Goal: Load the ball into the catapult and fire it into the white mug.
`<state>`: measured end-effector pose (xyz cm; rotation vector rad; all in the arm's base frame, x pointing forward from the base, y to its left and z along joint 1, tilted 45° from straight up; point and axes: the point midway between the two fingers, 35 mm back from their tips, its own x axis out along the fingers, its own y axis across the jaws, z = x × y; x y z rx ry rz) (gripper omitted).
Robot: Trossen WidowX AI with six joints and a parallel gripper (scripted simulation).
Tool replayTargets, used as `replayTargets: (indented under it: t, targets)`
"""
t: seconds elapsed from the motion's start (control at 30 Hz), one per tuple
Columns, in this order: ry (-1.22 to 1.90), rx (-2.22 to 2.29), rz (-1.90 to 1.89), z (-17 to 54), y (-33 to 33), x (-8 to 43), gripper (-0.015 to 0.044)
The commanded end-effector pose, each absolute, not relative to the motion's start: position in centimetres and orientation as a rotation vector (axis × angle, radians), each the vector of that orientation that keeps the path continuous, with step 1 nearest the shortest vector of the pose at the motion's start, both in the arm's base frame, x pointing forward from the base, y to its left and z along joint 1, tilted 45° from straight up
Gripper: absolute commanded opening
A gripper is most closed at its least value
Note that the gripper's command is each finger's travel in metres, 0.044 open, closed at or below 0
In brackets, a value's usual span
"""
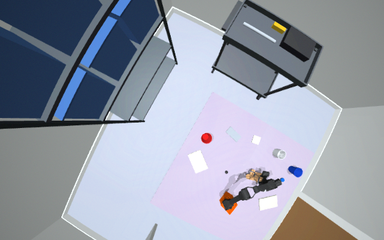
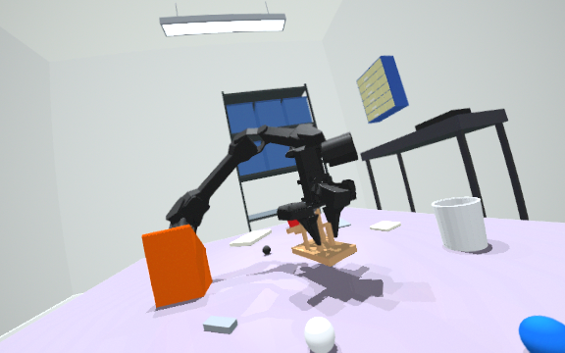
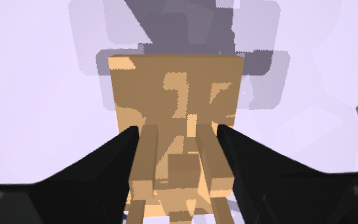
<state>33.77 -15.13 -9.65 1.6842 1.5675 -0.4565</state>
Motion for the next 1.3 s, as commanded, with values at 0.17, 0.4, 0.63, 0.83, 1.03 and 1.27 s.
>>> replayTargets:
  t: [0.17, 0.4, 0.63, 0.83, 1.03, 1.27]
  targets:
    - [1.560, 1.485, -0.241, -9.5, -15.1, 33.8, 0.0000]
    - [1.531, 1.299, -0.051, -9.4, -15.0, 34.2, 0.0000]
    - [1.487, 1.111, 0.130, -9.1, -14.8, 34.9, 0.0000]
    - [1.445, 0.966, 0.261, -8.5, -14.3, 35.9, 0.0000]
    - [1.443, 0.962, 0.265, -8.3, -14.1, 36.0, 0.0000]
    - [1.443, 0.962, 0.265, -9.0, -13.4, 36.3, 0.0000]
